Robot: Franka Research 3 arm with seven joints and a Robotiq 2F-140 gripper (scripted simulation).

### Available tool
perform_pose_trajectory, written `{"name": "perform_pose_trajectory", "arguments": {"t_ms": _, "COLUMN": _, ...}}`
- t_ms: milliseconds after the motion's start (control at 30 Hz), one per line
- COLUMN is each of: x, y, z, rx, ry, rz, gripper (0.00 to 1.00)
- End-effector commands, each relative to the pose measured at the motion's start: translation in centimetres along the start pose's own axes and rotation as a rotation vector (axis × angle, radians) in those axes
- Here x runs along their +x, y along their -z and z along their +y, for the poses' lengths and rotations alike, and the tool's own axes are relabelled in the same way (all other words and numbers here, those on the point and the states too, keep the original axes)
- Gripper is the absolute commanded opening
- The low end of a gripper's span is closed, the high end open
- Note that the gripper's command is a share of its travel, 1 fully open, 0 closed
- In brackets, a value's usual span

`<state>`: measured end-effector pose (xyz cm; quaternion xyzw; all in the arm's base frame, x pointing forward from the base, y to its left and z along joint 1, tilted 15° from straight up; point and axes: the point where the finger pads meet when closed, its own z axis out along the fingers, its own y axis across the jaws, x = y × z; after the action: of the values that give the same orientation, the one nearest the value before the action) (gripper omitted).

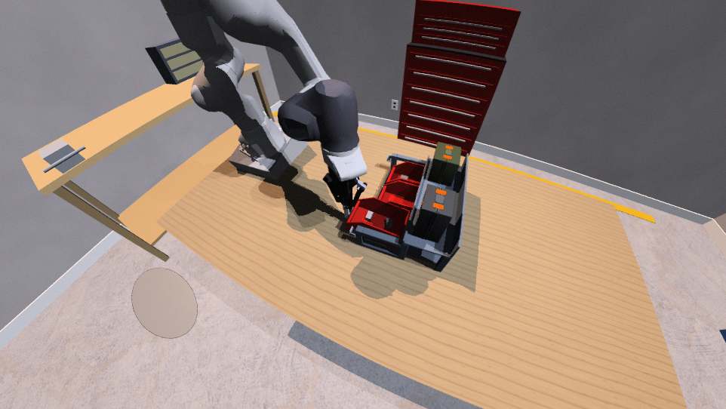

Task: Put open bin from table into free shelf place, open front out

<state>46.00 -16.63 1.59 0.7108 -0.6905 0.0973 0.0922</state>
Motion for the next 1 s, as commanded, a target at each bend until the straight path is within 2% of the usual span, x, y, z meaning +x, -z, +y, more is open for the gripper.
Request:
{"name": "perform_pose_trajectory", "arguments": {"t_ms": 0, "x": 0.0, "y": 0.0, "z": -0.1, "rx": -0.002, "ry": 0.002, "rz": 0.000, "gripper": 0.00}}
{"name": "perform_pose_trajectory", "arguments": {"t_ms": 967, "x": 0.0, "y": 0.0, "z": -1.2, "rx": -0.002, "ry": 0.002, "rz": 0.000, "gripper": 0.00}}
